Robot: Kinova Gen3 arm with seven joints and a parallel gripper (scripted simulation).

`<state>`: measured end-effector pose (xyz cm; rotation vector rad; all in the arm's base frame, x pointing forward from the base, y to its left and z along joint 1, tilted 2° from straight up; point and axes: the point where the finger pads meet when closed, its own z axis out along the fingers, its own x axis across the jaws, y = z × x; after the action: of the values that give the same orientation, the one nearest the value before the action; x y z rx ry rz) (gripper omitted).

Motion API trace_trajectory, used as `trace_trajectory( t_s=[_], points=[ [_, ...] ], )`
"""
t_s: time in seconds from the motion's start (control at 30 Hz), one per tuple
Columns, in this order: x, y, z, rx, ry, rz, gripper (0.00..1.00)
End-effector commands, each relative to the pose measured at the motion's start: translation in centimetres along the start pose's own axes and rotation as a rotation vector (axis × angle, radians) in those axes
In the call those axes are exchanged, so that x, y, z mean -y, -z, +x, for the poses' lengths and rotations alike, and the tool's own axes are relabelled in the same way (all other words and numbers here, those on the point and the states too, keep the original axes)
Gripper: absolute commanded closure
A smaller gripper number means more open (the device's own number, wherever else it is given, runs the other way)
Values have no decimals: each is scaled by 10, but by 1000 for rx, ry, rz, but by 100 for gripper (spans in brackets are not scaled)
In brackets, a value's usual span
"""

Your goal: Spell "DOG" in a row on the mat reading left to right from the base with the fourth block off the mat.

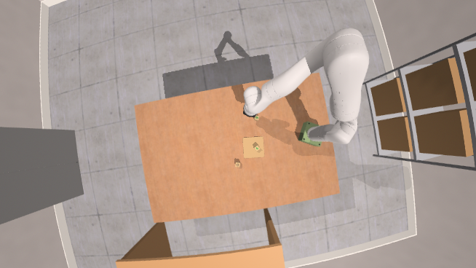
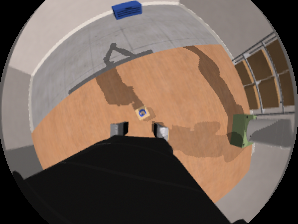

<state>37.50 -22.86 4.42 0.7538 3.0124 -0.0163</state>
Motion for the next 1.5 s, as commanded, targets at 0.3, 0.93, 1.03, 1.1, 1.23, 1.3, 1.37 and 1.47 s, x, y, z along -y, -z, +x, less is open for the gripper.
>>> trace_trajectory(
  t_s=[0.3, 0.93, 1.03, 1.1, 1.23, 1.3, 1.37, 1.47],
  points=[
    [0, 1, -1, 2, 0, 0, 0],
    [-149, 35, 57, -7, 579, -14, 0],
    [-177, 43, 77, -6, 719, -11, 0],
    [-195, 48, 92, -4, 813, -7, 0],
    [-216, 55, 113, -1, 943, -1, 0],
    [-216, 55, 113, -1, 943, -1, 0],
    [-218, 56, 115, 0, 956, 0, 0],
    [-218, 56, 115, 0, 956, 0, 0]
  ],
)
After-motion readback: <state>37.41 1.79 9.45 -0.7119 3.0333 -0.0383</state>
